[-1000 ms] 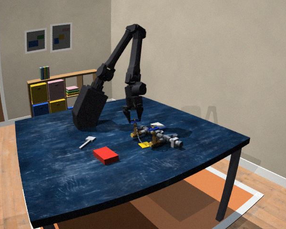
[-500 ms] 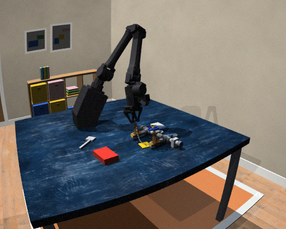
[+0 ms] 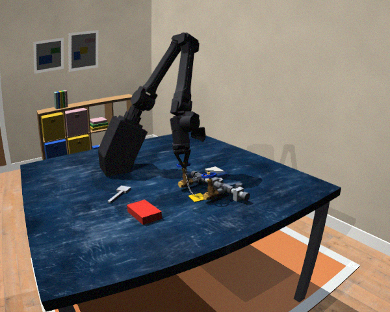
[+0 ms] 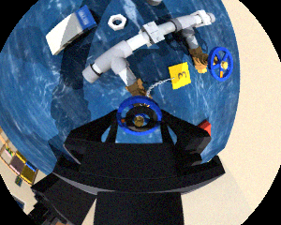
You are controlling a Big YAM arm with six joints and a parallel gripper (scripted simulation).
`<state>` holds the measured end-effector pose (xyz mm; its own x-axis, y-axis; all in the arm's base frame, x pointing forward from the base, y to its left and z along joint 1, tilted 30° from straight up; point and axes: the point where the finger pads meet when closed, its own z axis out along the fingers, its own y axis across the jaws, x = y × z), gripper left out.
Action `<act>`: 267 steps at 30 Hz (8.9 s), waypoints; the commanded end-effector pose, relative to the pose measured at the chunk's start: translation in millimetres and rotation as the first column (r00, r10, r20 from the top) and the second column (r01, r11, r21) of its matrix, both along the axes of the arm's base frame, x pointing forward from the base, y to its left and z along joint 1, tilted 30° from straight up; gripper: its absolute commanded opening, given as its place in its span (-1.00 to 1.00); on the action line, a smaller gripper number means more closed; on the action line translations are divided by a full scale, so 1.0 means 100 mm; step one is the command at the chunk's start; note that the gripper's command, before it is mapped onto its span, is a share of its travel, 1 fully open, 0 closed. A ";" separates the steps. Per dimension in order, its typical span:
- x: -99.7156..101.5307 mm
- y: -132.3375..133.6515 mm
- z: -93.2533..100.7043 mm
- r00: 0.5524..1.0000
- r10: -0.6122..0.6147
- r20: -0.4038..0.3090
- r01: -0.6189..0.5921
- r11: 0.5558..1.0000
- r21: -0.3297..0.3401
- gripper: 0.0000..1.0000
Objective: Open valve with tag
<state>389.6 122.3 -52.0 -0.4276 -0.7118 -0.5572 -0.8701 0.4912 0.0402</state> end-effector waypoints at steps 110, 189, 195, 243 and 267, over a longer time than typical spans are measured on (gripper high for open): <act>0.09 0.00 0.06 -0.069 -0.659 -0.749 0.964 0.150 -0.221 1.00; 0.01 0.00 0.03 -0.347 -0.567 -0.747 0.925 -0.074 -0.373 -1.00; 0.02 0.01 0.03 -0.128 -0.662 -0.739 0.961 0.101 -0.257 -1.00; 0.05 0.00 0.03 0.958 0.248 0.143 -0.237 0.967 -0.089 -1.00; 0.05 -0.01 0.03 0.936 0.309 0.171 -0.292 0.949 -0.119 -1.00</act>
<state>389.5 122.3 -52.0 -0.1562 -0.8230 -0.5462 -0.9569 0.2631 -0.1228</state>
